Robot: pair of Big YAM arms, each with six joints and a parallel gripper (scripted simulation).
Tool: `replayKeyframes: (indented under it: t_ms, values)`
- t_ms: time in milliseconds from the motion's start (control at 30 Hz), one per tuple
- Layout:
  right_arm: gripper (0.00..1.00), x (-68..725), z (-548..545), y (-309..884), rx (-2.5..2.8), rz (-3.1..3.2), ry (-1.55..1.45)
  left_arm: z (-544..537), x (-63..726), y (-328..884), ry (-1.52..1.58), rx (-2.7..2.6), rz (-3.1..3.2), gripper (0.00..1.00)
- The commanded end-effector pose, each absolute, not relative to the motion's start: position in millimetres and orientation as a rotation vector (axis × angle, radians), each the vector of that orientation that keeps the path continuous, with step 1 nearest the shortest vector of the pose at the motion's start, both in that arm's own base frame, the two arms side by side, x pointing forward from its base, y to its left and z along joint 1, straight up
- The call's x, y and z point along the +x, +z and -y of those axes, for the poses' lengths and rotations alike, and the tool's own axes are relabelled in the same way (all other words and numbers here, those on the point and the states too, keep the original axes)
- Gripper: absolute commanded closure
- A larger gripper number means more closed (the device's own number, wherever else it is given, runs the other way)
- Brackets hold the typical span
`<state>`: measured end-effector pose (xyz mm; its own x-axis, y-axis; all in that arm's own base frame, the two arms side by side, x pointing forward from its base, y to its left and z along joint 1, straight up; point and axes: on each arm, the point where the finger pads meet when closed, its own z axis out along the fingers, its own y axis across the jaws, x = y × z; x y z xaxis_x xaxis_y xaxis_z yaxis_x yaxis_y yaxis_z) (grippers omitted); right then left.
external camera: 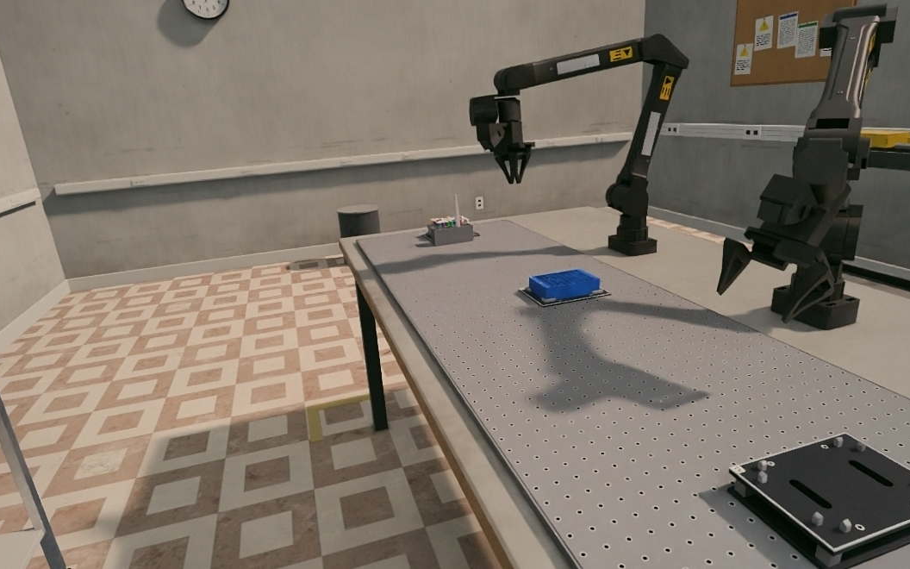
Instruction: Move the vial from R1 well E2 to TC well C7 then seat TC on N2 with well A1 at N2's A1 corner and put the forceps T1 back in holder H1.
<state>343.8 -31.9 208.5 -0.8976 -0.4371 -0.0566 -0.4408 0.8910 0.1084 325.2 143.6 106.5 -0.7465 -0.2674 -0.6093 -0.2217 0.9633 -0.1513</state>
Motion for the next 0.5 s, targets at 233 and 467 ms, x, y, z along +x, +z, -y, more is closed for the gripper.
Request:
replayKeyframes:
  t_ms: [233, 467]
  values:
    - [0.76, 361.7, 67.4, 239.1, -0.276, -3.086, 0.072, -150.2, 335.7, 122.4, -0.071, -0.330, -2.410, 0.00]
    - [0.76, 362.5, 93.5, 250.5, 0.003, -3.104, -0.004, -150.2, 335.7, 122.4, -0.071, -0.330, -2.410, 0.00]
